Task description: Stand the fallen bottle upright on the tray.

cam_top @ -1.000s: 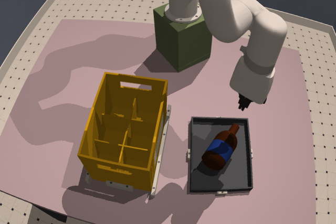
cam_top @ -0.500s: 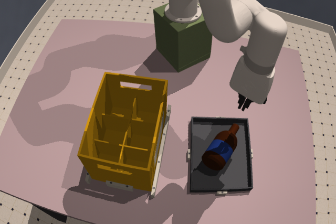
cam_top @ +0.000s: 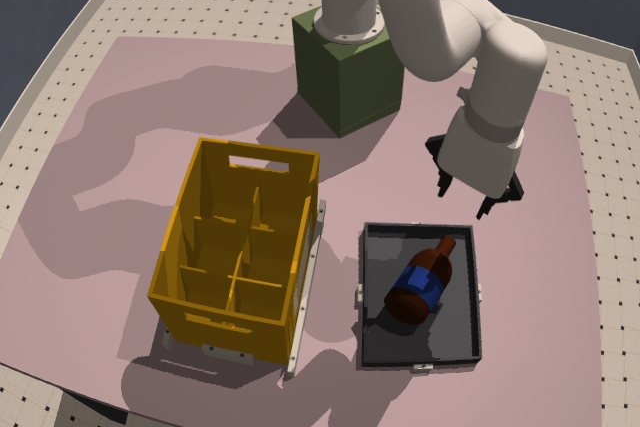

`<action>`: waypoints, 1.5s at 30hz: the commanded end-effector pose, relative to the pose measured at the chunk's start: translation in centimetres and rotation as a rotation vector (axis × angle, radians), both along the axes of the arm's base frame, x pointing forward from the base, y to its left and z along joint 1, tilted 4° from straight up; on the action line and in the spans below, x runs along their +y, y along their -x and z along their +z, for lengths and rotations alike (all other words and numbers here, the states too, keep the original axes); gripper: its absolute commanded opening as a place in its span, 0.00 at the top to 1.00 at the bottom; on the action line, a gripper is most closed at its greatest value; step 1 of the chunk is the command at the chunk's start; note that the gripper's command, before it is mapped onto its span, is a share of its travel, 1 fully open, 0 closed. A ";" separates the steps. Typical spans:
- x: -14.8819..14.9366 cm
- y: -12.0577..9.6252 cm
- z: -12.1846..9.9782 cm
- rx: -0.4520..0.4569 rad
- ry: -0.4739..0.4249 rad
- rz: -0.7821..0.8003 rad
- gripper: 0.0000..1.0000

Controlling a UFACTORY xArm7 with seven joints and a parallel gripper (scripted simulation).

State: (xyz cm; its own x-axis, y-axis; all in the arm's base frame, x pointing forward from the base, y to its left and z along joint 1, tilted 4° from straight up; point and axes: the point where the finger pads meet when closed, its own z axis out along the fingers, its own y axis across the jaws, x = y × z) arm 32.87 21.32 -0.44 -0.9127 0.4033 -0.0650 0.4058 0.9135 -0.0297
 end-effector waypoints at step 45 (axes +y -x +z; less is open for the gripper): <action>-0.1 -0.3 -3.2 -0.003 -0.002 0.000 0.35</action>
